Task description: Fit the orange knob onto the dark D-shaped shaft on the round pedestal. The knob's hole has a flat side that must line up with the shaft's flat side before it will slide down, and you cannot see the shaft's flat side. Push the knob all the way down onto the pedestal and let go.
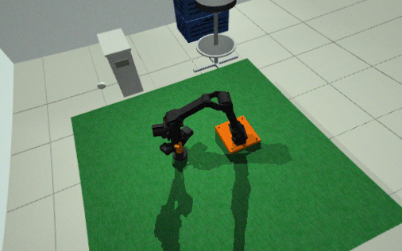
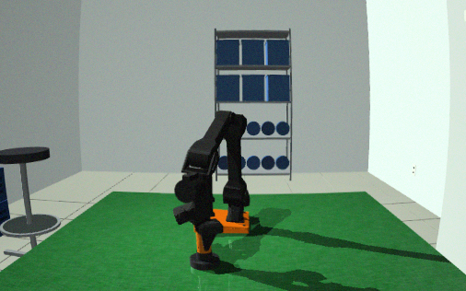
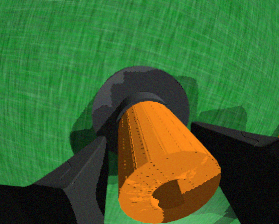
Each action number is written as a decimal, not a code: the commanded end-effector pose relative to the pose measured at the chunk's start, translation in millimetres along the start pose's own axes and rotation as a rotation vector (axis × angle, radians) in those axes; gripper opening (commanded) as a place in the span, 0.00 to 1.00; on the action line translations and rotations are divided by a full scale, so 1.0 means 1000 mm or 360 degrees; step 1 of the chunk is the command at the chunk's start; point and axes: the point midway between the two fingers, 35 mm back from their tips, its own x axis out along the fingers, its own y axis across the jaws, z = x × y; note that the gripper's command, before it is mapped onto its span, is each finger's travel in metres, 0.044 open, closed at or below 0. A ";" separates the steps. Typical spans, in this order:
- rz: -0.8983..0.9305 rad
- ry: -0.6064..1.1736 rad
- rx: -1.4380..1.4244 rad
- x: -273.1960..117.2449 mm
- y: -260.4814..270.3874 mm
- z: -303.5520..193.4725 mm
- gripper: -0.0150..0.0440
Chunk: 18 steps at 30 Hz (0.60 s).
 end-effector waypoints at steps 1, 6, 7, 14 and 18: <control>-0.0001 0.0000 0.0003 0.000 0.000 0.000 0.92; -0.0001 0.0000 0.0003 0.000 0.000 0.000 1.00; -0.0001 0.0000 0.0003 0.000 0.000 0.000 1.00; 0.0004 -0.0002 -0.0005 -0.009 0.001 0.001 1.00; 0.0011 -0.0005 -0.0017 -0.063 0.003 0.002 1.00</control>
